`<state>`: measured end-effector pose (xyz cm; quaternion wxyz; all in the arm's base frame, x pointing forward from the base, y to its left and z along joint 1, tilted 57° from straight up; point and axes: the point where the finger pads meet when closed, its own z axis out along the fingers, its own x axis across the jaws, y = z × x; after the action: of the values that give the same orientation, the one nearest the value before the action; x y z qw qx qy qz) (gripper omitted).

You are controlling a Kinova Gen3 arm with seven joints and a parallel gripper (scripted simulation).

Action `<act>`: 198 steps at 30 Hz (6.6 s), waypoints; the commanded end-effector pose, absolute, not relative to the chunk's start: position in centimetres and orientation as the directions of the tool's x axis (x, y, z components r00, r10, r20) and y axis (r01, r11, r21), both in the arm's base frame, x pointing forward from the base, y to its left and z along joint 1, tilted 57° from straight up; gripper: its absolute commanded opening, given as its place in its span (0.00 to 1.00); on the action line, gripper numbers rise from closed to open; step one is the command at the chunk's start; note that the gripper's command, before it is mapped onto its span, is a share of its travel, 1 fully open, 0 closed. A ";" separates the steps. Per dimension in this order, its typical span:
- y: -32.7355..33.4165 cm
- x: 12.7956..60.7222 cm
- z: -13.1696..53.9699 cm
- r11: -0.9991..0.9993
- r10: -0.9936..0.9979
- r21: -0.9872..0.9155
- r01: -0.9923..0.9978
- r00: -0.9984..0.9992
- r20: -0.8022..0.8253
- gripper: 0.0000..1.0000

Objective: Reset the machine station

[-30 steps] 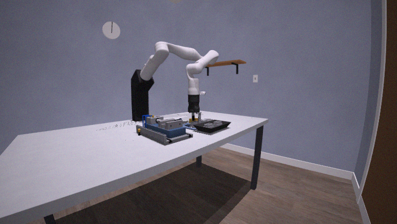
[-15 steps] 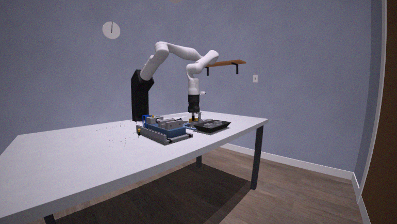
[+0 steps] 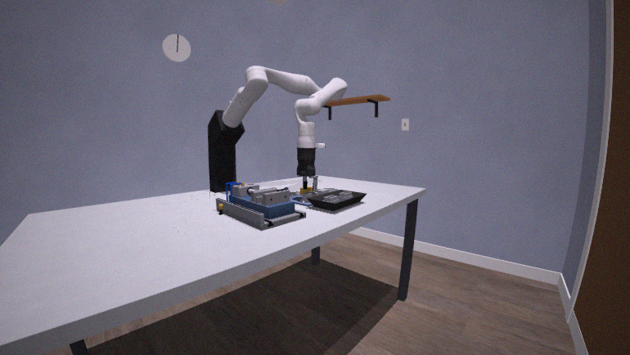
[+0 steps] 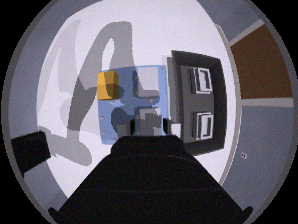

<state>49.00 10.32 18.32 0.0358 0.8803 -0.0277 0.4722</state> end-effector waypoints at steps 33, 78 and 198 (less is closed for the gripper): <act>11.6 39.5 25.0 -0.997 -0.021 0.025 -0.073 0.567 0.823 1.00; 11.7 38.8 25.6 -0.997 -0.009 0.034 -0.065 0.565 0.825 0.00; 18.6 50.0 18.0 -0.997 0.011 0.053 -0.062 0.544 0.839 1.00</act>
<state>49.39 18.82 18.51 0.0339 0.8774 -0.0175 0.4782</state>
